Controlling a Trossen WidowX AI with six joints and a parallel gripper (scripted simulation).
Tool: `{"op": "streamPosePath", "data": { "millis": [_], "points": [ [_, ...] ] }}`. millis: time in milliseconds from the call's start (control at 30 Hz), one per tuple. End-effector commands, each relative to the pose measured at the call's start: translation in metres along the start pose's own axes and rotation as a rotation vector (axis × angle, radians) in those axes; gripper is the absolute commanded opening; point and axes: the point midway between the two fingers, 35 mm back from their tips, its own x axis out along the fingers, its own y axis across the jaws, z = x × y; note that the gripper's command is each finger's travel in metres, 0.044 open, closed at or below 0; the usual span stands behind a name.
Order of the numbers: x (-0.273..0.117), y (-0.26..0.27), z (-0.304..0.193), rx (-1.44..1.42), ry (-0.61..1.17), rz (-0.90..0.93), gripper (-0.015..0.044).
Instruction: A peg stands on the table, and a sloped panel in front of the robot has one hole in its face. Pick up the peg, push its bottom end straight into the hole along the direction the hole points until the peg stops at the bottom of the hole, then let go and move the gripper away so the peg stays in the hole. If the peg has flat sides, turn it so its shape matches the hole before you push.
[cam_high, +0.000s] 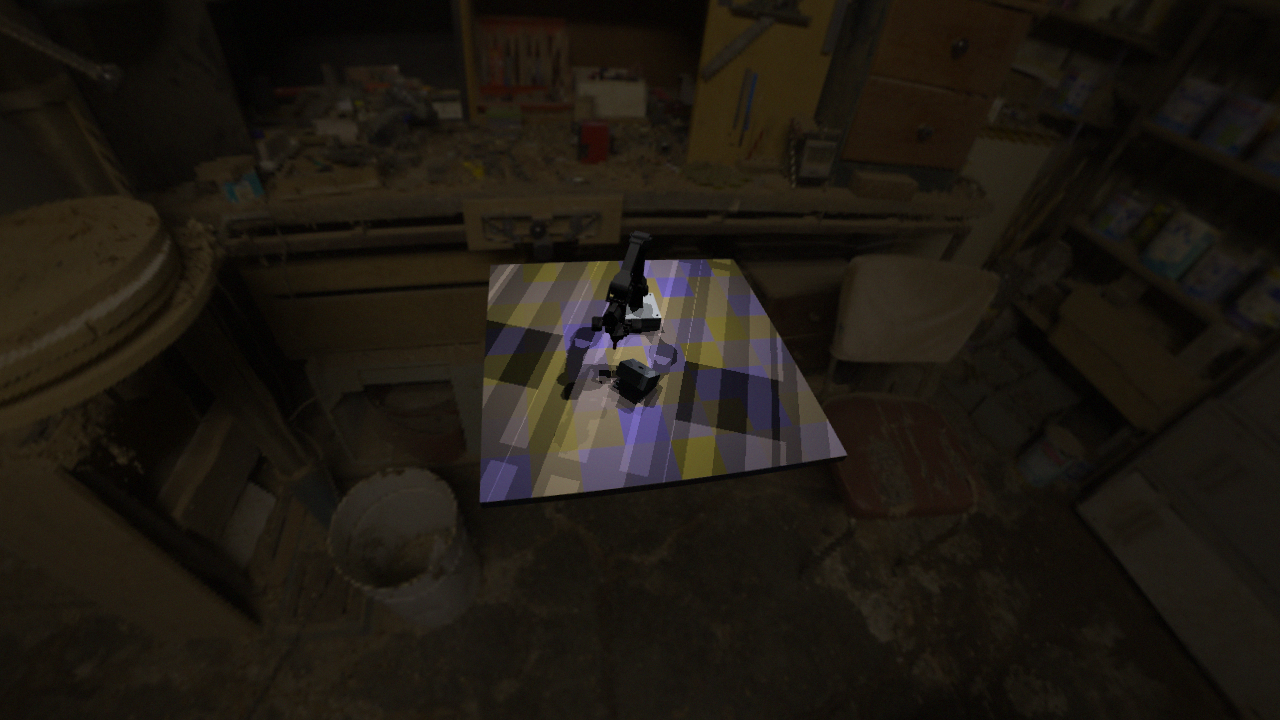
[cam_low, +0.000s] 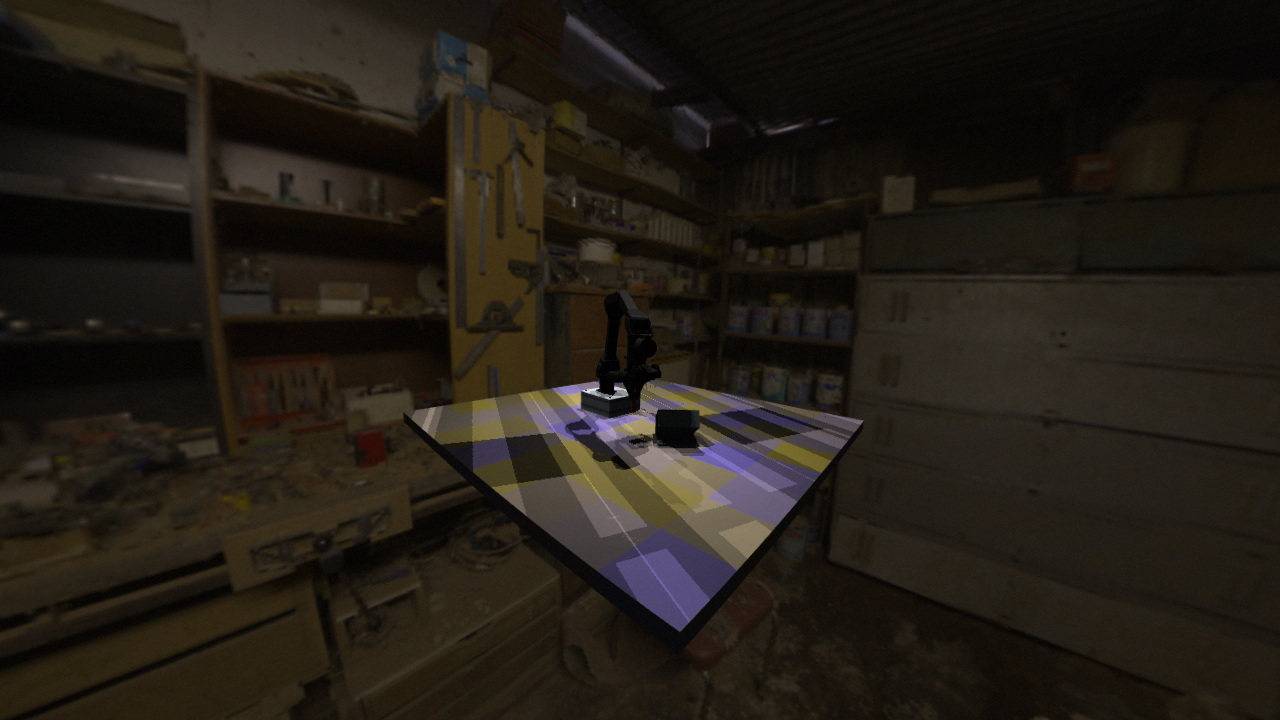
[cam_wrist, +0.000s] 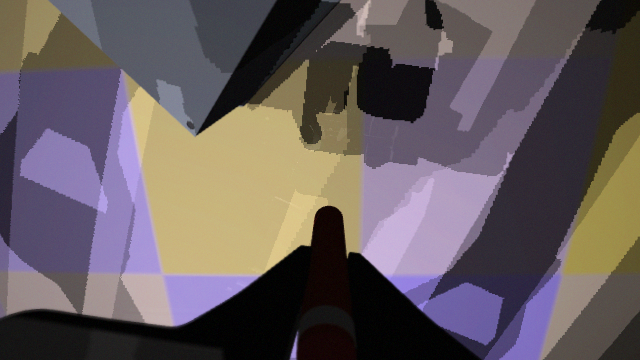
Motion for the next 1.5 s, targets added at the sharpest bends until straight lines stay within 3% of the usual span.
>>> {"op": "streamPosePath", "data": {
  "millis": [0, 1467],
  "points": [
    [-0.006, 0.001, 0.001, -0.011, -0.009, -0.001, 0.0],
    [-0.023, 0.046, 0.021, -0.329, -0.076, -0.164, 0.0]
  ]
}}
